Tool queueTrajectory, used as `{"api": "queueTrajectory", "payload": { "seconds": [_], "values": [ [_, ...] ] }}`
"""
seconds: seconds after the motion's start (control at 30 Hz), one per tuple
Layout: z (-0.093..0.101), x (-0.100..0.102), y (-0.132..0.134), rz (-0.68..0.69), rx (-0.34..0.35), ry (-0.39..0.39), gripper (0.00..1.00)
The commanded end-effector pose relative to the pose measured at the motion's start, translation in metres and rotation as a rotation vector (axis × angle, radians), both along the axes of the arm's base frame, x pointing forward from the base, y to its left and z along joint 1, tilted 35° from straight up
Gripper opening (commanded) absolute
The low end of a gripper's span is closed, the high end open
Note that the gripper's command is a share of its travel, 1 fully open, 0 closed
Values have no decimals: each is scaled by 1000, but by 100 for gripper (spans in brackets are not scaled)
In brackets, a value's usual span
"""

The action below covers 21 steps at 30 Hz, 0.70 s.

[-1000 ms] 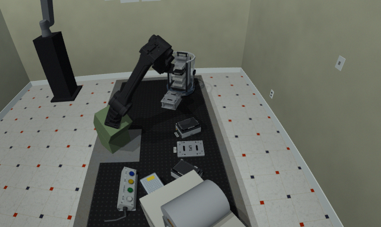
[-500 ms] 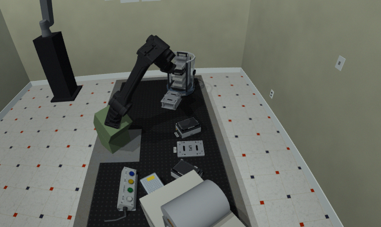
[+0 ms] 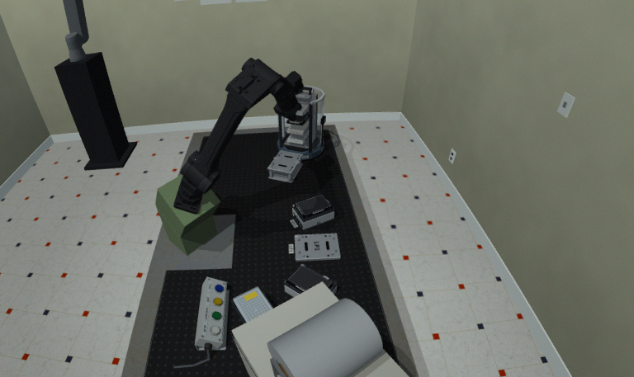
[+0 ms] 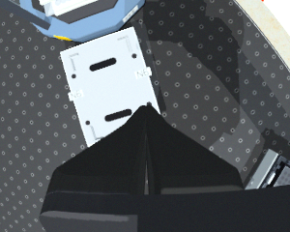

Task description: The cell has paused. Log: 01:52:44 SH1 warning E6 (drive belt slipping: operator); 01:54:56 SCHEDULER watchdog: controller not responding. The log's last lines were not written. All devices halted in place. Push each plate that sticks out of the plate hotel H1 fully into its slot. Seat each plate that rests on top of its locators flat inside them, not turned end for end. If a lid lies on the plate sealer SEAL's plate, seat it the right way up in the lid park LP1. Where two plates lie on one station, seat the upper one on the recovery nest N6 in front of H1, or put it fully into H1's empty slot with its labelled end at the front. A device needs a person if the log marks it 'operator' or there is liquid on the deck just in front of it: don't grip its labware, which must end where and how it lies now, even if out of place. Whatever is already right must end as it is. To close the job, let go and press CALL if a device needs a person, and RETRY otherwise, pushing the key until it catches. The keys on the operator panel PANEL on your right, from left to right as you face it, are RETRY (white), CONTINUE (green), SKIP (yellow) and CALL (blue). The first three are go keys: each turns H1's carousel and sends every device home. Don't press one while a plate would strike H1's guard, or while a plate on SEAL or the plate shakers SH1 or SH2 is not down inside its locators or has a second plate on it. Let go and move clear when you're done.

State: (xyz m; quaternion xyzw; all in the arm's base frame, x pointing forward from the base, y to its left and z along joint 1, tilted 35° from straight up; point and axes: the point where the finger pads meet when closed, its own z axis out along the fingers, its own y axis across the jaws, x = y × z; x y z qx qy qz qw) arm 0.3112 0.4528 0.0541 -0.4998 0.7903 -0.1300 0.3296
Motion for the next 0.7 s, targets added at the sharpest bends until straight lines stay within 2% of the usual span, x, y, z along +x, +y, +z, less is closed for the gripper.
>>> {"api": "queueTrajectory", "payload": {
  "seconds": [0.0, 0.37, 0.43, 0.53, 0.67],
  "values": [
    [10, 20, 4, -161, 11, 44, 0],
    [28, 37, -22, -489, -126, 137, 0],
    [28, 37, -22, -489, -126, 137, 0],
    [33, 42, -30, -579, -164, 161, 0],
    [41, 49, -39, -580, -165, 159, 0]
  ]
}}
